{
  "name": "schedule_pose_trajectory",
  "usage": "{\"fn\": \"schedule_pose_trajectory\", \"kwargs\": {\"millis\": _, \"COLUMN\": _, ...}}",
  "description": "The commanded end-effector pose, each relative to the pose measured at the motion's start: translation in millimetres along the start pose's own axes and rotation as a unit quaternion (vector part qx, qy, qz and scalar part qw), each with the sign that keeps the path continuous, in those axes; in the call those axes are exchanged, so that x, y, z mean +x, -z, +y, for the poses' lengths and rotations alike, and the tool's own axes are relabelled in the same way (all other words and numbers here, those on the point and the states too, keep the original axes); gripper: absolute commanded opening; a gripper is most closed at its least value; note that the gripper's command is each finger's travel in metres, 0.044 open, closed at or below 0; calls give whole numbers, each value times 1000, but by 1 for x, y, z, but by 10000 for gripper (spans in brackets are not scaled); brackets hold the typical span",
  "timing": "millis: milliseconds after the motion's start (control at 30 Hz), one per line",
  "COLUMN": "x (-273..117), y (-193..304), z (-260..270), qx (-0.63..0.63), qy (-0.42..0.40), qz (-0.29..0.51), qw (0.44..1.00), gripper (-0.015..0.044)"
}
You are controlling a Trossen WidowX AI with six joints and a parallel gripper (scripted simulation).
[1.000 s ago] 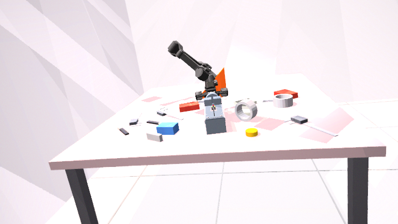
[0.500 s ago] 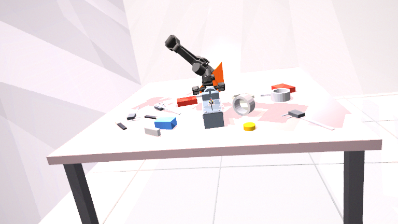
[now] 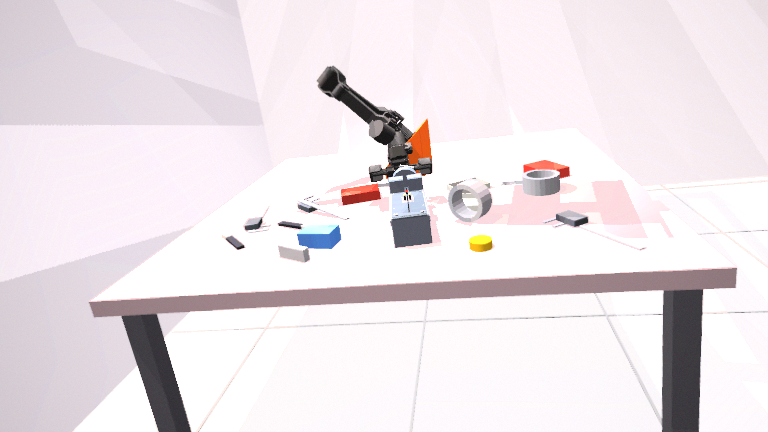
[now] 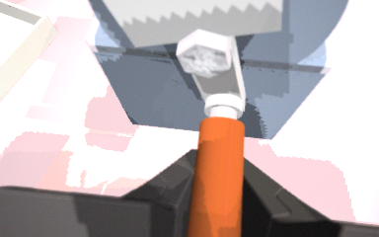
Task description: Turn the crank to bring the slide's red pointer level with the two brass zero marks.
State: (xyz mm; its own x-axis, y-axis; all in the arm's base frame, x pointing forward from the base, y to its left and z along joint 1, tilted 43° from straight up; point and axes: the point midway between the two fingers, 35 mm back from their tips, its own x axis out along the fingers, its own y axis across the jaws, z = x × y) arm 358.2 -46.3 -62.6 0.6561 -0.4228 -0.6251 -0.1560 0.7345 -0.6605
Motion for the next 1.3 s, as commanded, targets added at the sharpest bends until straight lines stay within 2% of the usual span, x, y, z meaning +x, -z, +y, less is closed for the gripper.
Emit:
{"fn": "schedule_pose_trajectory", "kwargs": {"millis": 0, "x": -2, "y": -2, "z": -9, "qx": 5, "qy": 11, "qz": 0, "qw": 1000, "gripper": 0}}
{"fn": "schedule_pose_trajectory", "kwargs": {"millis": 1267, "x": -29, "y": -28, "z": -20, "qx": 6, "qy": 11, "qz": -1, "qw": 1000, "gripper": 0}}
